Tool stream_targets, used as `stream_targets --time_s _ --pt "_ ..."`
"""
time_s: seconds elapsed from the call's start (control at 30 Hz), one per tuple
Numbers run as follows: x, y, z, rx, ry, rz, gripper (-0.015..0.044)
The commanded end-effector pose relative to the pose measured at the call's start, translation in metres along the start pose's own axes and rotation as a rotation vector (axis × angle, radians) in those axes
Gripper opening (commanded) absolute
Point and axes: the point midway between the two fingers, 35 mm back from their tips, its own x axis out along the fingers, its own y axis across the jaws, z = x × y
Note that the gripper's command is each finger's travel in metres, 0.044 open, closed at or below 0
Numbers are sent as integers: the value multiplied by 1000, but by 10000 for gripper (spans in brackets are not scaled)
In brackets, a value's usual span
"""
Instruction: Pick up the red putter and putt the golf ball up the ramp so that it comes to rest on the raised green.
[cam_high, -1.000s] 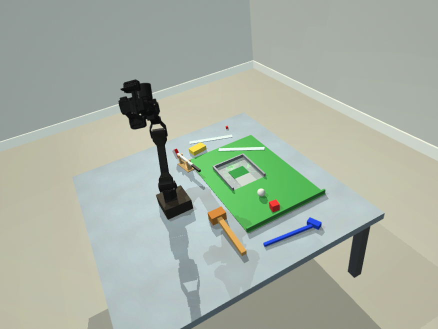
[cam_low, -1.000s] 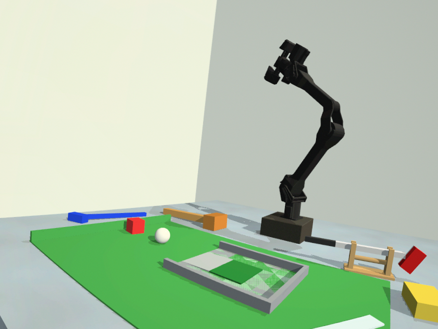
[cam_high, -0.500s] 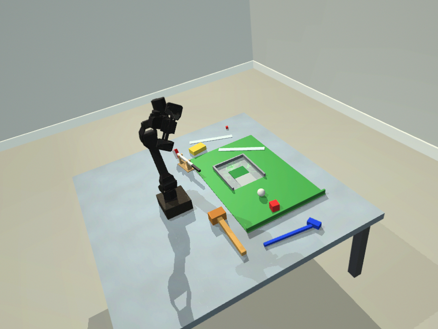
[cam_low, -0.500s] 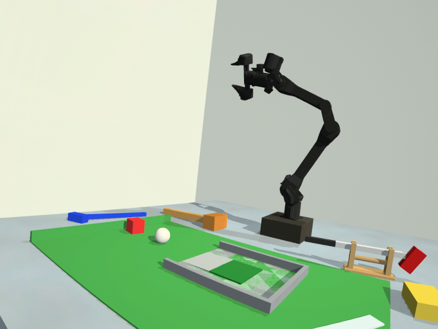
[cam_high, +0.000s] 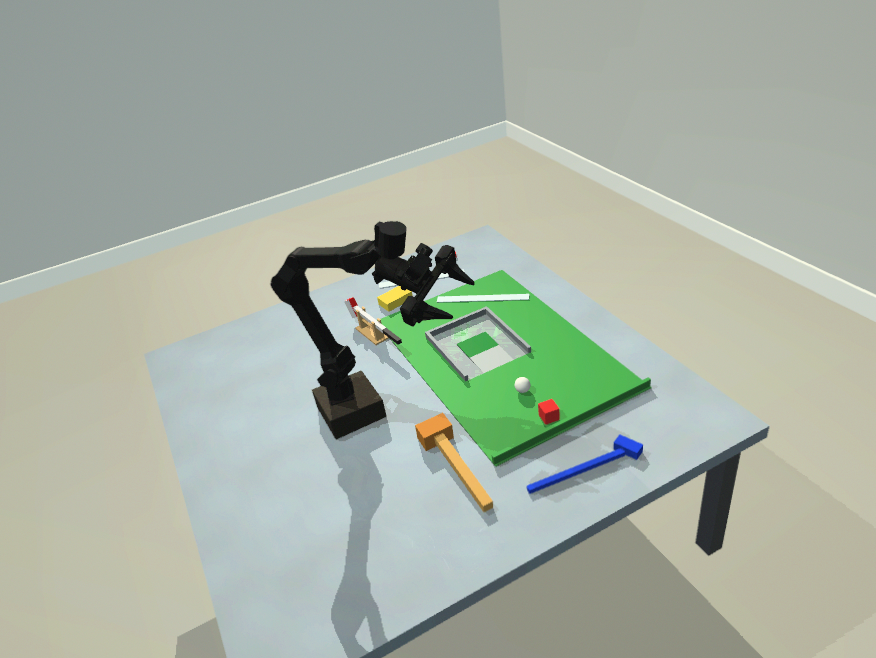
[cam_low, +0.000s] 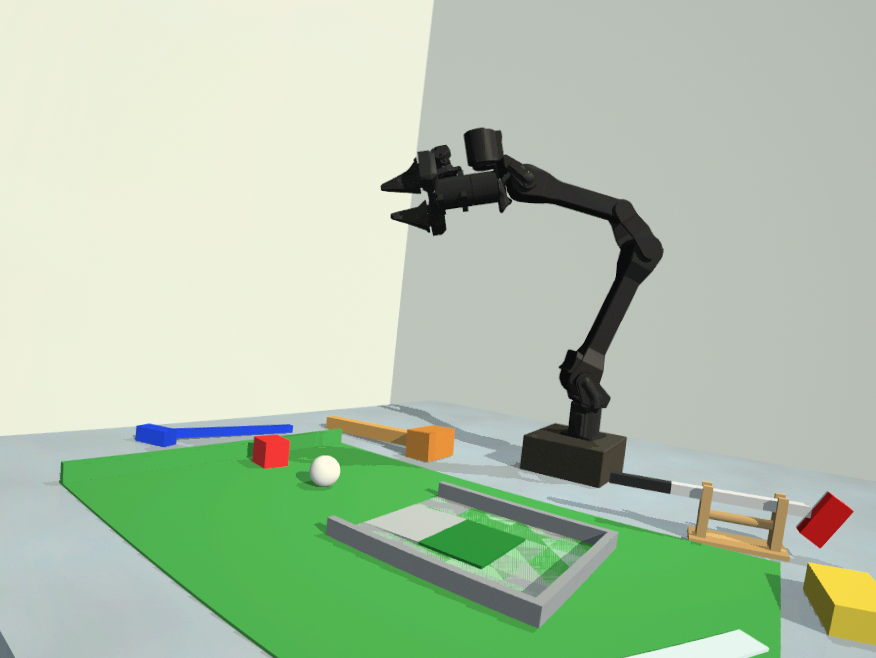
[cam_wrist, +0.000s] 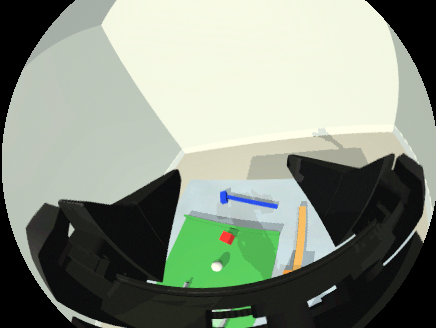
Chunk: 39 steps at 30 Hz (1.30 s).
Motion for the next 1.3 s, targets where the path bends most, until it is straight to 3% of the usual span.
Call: stream_targets --time_s 0.0,0.27,0.7,1.03,1.2,1.27 --pt "9 31 -49 -169 149 103 440" --pt "-7 102 -171 -628 433 416 440" --pt "-102 151 -322 -1272 651 1004 440" --pt "-230 128 -431 -1853 700 1675 440" --pt "-290 91 -462 -2096 658 2042 440" --pt "-297 85 -465 -2125 650 2091 440"
